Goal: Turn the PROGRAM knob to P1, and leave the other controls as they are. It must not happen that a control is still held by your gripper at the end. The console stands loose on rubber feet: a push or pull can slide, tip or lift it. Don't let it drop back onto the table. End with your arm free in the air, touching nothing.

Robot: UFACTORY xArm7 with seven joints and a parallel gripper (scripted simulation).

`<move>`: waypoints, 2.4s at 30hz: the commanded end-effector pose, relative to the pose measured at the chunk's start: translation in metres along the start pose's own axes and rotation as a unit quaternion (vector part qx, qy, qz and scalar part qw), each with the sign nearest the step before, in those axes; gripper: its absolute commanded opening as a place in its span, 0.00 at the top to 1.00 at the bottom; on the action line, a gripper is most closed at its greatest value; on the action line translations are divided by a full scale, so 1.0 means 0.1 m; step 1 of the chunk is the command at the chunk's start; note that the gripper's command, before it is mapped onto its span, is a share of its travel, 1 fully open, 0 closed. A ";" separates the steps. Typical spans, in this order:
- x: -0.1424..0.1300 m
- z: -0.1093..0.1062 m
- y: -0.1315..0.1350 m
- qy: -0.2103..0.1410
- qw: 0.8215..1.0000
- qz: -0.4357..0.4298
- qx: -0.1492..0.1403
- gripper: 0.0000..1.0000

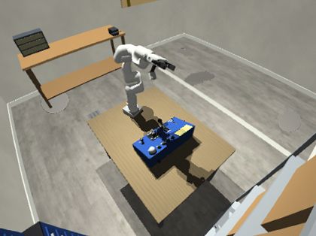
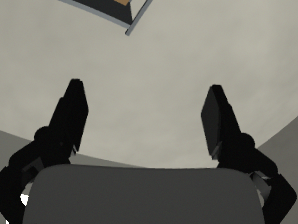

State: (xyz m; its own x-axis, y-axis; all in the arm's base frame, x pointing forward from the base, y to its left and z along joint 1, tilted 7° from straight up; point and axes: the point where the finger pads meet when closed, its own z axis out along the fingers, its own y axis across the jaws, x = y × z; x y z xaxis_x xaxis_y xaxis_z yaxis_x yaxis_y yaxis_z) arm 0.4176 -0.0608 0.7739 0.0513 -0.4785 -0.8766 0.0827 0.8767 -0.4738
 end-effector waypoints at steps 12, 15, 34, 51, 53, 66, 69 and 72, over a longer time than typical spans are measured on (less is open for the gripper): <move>0.54 -0.53 1.86 0.035 0.922 -0.354 -0.152 0.00; 0.54 -0.53 1.86 0.036 0.919 -0.361 -0.155 0.00; 1.63 -1.14 2.90 0.053 0.706 -0.659 -0.254 0.00; 2.55 -1.48 3.11 0.073 0.507 -0.807 -0.295 0.00; 2.55 -1.48 3.11 0.073 0.507 -0.807 -0.295 0.00; 3.12 -1.64 3.05 0.092 0.374 -0.868 -0.314 0.00; 3.12 -1.64 3.05 0.092 0.373 -0.868 -0.315 0.00; 3.12 -1.64 3.05 0.092 0.373 -0.868 -0.315 0.00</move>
State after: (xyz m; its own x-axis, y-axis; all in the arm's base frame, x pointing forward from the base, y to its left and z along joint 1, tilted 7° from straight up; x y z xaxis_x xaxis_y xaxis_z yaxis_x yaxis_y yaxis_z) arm 0.2960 0.0649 0.3413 0.3904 -0.3936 0.8323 -0.4232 -0.8795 -0.2175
